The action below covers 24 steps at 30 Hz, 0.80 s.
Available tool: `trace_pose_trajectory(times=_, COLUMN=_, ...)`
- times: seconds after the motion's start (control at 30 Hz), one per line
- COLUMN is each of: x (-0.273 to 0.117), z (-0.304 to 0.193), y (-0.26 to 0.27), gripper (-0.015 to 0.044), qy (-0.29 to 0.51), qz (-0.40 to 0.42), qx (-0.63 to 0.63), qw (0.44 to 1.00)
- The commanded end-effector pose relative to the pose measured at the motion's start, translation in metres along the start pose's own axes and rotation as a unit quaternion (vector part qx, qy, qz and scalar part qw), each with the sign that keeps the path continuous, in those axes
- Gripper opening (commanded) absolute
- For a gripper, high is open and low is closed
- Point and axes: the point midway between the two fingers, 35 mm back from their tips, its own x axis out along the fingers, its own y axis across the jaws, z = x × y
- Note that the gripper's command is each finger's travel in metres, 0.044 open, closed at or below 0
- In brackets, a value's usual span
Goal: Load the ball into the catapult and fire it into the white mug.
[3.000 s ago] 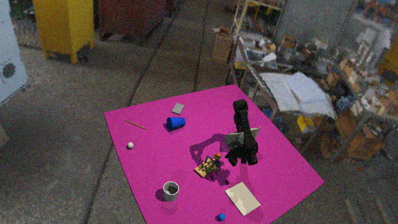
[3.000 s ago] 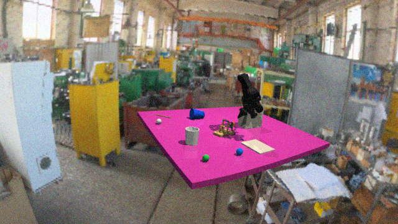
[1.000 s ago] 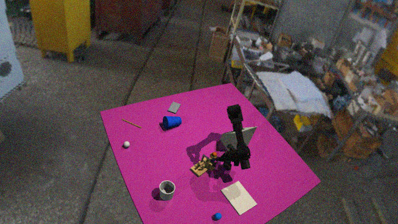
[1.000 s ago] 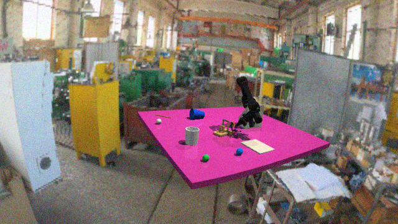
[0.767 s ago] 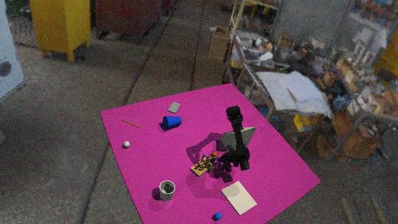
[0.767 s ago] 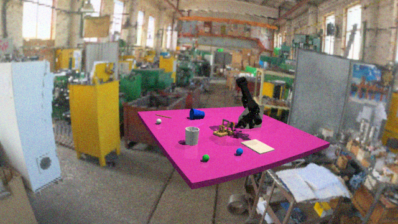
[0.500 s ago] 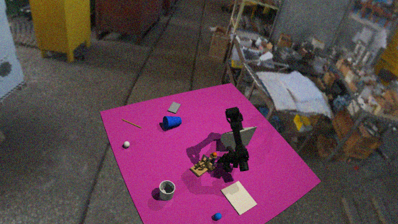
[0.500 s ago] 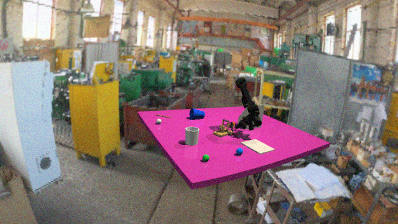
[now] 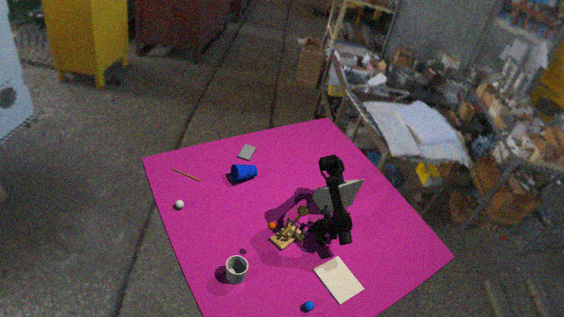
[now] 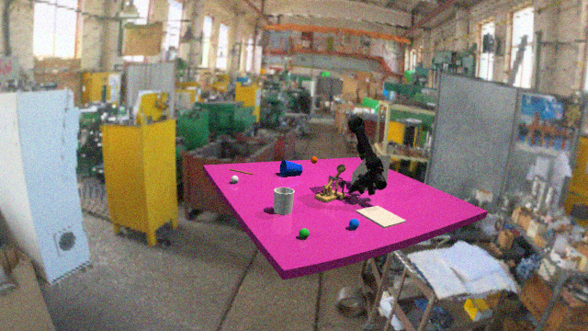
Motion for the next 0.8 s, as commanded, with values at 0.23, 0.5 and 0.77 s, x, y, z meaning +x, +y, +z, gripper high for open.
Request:
trace_pose_trajectory(times=0.23, x=-0.116, z=-0.045, y=-0.026, gripper=0.0000, qy=0.000, qz=-0.013, qx=0.019, qw=1.000)
trace_pose_trajectory(times=0.5, x=-0.097, z=-0.036, y=-0.031, gripper=0.0105, qy=-0.008, qz=-0.013, qx=0.026, qw=1.000)
trace_pose_trajectory(times=0.77, x=-0.097, z=-0.043, y=-0.057, gripper=0.0315, qy=-0.070, qz=-0.011, qx=0.127, qw=0.989)
